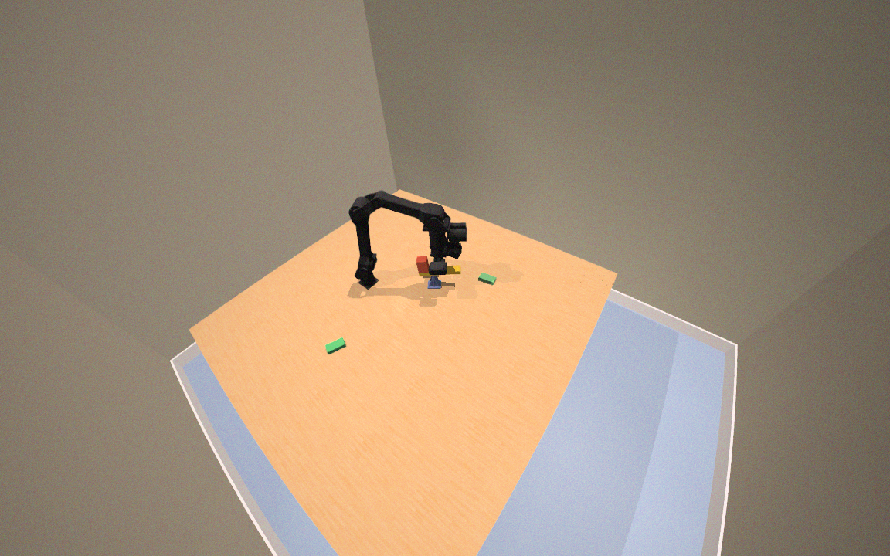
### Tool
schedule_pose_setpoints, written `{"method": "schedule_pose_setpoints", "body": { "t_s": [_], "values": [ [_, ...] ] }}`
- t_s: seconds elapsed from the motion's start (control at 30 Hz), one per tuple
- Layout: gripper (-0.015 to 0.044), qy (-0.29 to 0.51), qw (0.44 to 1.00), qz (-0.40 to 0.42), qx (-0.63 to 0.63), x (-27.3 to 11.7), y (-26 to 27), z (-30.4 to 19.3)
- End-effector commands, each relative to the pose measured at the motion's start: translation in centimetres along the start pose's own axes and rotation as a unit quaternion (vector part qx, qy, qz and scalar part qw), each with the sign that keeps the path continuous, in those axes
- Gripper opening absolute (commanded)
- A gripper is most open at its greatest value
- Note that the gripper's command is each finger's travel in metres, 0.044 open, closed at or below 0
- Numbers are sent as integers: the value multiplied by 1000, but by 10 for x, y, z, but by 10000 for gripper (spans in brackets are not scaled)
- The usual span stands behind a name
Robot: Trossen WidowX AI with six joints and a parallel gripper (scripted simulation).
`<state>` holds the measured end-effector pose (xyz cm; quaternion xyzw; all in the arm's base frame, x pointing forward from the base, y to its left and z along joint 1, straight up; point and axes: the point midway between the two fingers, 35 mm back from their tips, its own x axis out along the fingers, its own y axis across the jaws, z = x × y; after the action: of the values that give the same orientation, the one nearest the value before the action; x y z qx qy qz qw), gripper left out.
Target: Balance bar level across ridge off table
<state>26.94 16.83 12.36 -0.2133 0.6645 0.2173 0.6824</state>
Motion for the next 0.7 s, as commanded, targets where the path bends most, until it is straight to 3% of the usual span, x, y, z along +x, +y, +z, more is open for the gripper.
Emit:
{"method": "schedule_pose_setpoints", "body": {
  "t_s": [0.0,0.67],
  "values": [
    [0,0,1000,0,-1,0,0,0],
    [0,0,1000,0,-1,2,0,0]
  ]
}}
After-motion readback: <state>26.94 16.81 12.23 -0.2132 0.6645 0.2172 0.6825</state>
